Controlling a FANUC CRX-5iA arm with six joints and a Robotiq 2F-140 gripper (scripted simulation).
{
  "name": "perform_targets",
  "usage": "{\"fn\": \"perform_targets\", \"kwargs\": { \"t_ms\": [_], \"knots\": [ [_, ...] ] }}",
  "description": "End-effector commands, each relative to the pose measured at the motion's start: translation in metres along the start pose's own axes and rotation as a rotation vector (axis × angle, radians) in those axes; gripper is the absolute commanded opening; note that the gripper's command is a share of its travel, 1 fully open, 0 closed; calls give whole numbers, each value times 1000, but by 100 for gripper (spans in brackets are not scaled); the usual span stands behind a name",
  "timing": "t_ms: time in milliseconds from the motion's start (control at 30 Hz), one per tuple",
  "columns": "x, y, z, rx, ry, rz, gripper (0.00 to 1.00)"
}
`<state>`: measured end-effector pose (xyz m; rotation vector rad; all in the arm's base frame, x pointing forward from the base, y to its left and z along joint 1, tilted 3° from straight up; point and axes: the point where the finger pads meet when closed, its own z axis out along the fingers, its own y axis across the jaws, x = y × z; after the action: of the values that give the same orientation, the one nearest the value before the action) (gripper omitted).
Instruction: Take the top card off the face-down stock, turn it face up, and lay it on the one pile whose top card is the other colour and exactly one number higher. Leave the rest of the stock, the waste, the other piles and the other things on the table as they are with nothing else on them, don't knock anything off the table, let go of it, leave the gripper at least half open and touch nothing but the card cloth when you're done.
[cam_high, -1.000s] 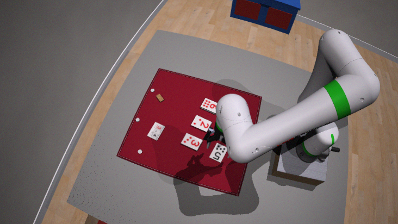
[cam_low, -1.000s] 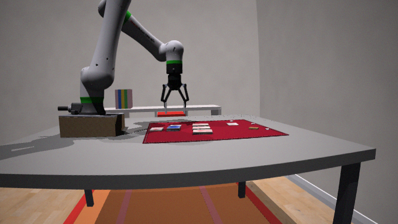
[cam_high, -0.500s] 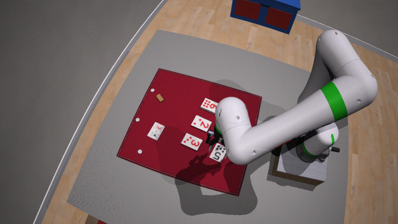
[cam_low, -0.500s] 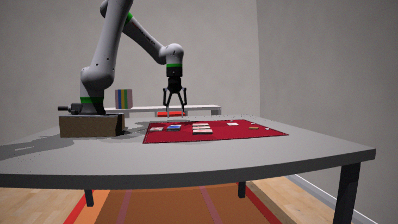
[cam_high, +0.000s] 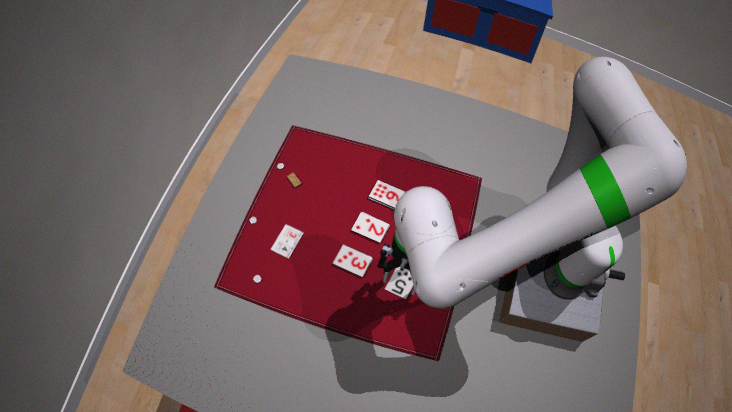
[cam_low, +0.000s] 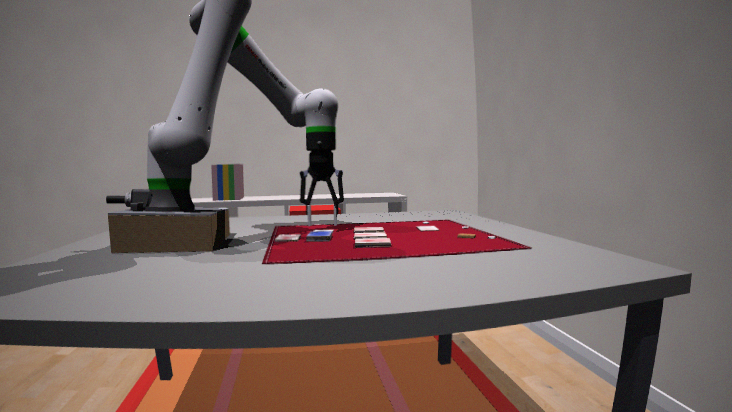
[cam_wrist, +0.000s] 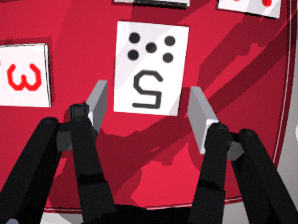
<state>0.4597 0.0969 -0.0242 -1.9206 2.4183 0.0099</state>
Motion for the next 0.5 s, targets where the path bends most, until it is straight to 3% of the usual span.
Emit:
{"fn": "perform_targets", "kwargs": {
  "t_ms": [0, 467],
  "knots": [
    [0, 0, 3, 1, -1, 0, 50],
    [0, 0, 7, 1, -1, 0, 50]
  ]
}}
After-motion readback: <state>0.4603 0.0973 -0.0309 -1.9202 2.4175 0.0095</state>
